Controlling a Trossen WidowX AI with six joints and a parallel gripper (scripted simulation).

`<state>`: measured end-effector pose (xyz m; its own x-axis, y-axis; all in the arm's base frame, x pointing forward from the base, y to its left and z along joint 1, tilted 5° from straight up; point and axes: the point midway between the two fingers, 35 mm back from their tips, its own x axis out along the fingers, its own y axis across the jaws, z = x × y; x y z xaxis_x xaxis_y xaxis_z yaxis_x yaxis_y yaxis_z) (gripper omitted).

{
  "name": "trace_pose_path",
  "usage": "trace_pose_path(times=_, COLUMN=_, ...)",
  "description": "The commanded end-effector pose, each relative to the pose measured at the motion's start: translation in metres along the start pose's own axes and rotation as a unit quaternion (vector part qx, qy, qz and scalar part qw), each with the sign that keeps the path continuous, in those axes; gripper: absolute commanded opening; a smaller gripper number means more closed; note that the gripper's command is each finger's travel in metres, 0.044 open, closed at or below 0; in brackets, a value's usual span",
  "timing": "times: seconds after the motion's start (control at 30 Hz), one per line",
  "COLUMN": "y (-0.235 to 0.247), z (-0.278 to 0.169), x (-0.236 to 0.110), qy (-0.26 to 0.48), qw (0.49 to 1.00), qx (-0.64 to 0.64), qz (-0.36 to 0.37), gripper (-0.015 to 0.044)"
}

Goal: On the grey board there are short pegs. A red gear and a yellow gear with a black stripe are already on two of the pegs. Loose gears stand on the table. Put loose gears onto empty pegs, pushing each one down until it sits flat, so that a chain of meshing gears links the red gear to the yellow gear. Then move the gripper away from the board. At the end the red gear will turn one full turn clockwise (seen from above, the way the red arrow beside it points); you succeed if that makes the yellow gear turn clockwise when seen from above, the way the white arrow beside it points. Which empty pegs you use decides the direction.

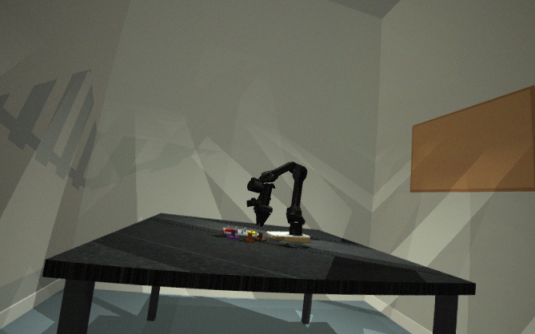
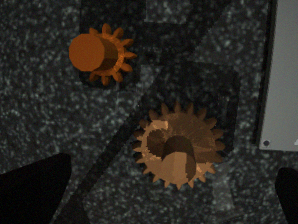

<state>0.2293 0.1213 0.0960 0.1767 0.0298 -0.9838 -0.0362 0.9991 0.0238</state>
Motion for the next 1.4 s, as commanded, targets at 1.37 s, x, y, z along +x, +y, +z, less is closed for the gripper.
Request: trace_pose_path(times=1.37, y=-0.004, z=-0.015, x=0.043, qy=0.043, qw=0.999, qx=0.000, qz=-0.028, gripper=0.0440)
